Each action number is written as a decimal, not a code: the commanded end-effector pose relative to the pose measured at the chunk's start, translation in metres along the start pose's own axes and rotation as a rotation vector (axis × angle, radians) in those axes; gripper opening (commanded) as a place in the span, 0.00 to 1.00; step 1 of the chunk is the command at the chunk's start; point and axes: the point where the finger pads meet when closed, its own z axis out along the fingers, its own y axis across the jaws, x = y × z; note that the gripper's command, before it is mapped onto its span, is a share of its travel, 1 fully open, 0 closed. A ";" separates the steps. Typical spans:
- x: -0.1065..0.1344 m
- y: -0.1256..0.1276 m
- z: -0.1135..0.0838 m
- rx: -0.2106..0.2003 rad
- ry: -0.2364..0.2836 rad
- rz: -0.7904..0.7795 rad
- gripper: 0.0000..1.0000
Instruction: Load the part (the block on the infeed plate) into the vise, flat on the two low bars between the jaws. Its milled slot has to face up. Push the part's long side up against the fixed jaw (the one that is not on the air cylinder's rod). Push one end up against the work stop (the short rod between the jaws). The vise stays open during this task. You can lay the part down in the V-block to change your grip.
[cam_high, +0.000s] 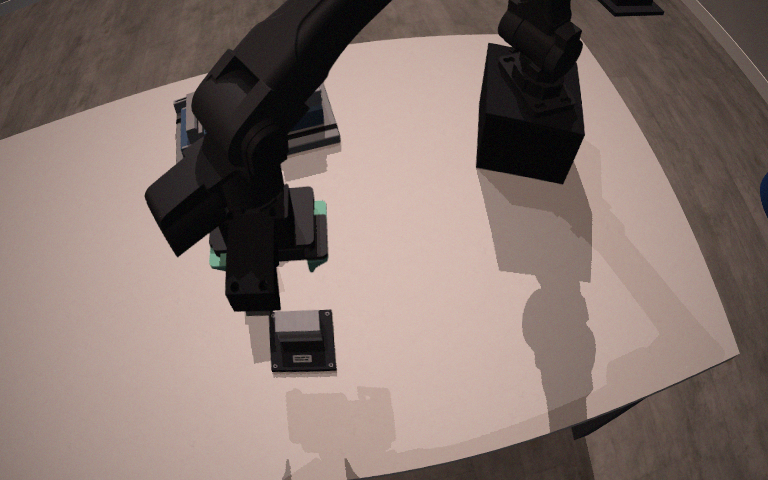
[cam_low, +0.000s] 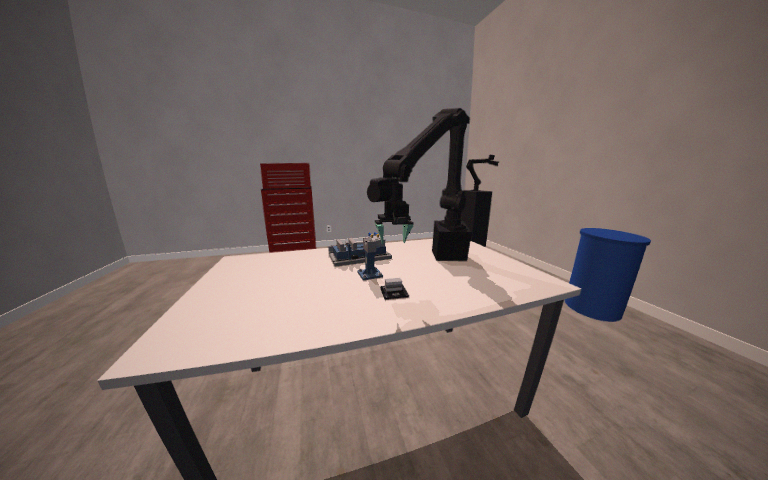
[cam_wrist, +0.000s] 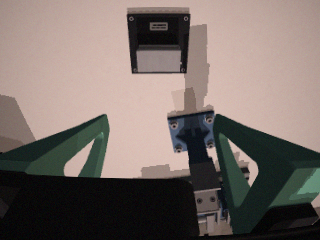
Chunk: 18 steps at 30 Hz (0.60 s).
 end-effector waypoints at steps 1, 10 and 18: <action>-0.004 0.005 0.014 -0.006 0.005 -0.003 0.81; -0.008 0.002 0.014 0.026 -0.019 -0.009 0.81; -0.003 0.006 0.053 -0.006 0.005 -0.003 0.81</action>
